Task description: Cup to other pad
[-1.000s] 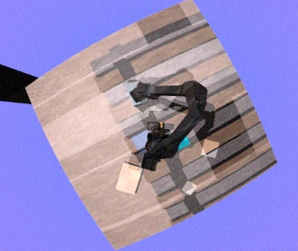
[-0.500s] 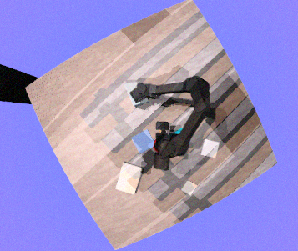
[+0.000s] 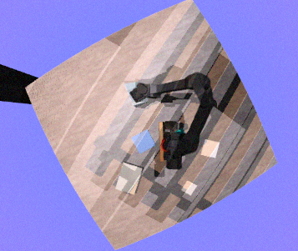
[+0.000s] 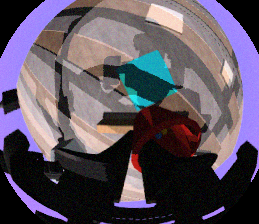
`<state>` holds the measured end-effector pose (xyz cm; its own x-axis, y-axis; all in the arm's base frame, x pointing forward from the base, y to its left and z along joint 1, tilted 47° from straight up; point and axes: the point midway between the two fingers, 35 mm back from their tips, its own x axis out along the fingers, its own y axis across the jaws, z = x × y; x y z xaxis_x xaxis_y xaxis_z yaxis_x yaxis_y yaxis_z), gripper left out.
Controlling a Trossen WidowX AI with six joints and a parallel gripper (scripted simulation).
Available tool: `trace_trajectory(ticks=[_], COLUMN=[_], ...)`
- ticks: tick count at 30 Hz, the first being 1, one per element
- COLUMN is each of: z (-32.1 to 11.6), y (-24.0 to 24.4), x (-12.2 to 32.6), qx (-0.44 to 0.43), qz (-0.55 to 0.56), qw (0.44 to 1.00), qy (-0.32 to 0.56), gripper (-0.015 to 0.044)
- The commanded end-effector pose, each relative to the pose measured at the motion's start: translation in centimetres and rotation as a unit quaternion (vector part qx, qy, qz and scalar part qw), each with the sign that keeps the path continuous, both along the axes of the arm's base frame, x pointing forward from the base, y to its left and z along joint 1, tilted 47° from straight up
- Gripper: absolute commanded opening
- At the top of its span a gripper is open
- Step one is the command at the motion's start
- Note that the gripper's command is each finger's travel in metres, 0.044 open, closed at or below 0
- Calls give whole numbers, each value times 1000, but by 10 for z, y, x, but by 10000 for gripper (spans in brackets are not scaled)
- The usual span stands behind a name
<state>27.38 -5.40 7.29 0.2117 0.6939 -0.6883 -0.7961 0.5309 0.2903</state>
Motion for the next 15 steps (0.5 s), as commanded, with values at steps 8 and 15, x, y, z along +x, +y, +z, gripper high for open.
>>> trace_trajectory(ticks=[8,15], z=[26,41], y=[17,28], x=[17,27], qx=[1,1], qz=[-1,-1], qw=[1000,1000], qy=[-3,-3], gripper=[0,0])
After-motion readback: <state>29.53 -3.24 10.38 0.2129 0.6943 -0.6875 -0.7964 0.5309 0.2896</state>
